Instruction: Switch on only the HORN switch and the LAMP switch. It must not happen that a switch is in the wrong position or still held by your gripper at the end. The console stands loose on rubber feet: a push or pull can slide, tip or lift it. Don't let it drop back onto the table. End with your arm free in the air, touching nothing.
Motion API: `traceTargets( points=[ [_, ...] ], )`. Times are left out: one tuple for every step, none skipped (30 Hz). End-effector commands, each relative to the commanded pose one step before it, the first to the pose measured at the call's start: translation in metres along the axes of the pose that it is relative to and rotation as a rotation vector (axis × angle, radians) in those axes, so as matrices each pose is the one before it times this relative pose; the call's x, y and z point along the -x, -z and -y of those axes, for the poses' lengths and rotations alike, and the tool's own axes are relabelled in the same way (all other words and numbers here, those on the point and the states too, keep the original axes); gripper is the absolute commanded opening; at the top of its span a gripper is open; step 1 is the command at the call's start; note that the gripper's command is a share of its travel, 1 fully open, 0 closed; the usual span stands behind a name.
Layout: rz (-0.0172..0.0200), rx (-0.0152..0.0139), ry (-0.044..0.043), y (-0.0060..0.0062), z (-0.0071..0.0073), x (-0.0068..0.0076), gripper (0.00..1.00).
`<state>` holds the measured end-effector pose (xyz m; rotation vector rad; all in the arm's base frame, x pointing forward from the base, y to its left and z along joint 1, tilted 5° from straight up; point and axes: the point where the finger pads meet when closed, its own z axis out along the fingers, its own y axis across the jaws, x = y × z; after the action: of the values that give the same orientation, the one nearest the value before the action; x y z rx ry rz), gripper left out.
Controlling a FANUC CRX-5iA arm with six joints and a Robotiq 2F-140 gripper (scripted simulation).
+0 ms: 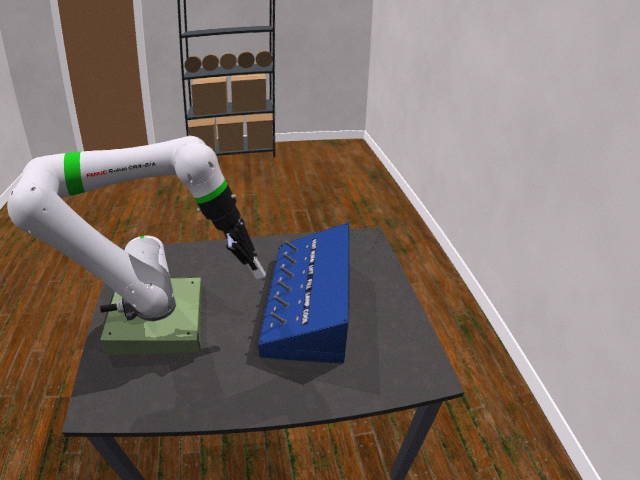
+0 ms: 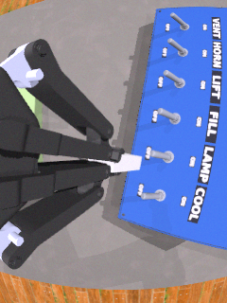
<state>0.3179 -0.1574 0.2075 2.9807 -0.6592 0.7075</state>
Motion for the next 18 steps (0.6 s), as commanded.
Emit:
traceTargets(
  points=[
    [-0.04000, 0.03314, -0.01087, -0.00314, 0.01376, 0.03771, 0.00],
    [-0.00391, -0.00078, -0.00149, -0.00180, 0.00061, 0.00357, 0.00],
    [-0.00239, -0.00055, -0.00094, -0.00110, 0.00034, 0.00200, 0.00],
    [-0.00101, -0.00025, -0.00040, -0.00047, 0.00014, 0.00081, 0.00],
    [-0.00016, -0.00004, -0.00006, -0.00007, 0.00002, 0.00013, 0.00],
    [0.00000, 0.00000, 0.00000, 0.00000, 0.00000, 0.00000, 0.00],
    [0.00000, 0.00000, 0.00000, 0.00000, 0.00000, 0.00000, 0.00],
    [0.00000, 0.00000, 0.00000, 0.00000, 0.00000, 0.00000, 0.00],
    [0.00000, 0.00000, 0.00000, 0.00000, 0.00000, 0.00000, 0.00],
    [0.00000, 0.00000, 0.00000, 0.00000, 0.00000, 0.00000, 0.00],
    [0.00000, 0.00000, 0.00000, 0.00000, 0.00000, 0.00000, 0.00],
    [0.00000, 0.00000, 0.00000, 0.00000, 0.00000, 0.00000, 0.00],
    [0.00000, 0.00000, 0.00000, 0.00000, 0.00000, 0.00000, 0.00],
    [0.00000, 0.00000, 0.00000, 0.00000, 0.00000, 0.00000, 0.00],
    [0.00000, 0.00000, 0.00000, 0.00000, 0.00000, 0.00000, 0.00],
    [0.00000, 0.00000, 0.00000, 0.00000, 0.00000, 0.00000, 0.00],
    [0.00000, 0.00000, 0.00000, 0.00000, 0.00000, 0.00000, 0.00],
    [0.00000, 0.00000, 0.00000, 0.00000, 0.00000, 0.00000, 0.00]
  ],
)
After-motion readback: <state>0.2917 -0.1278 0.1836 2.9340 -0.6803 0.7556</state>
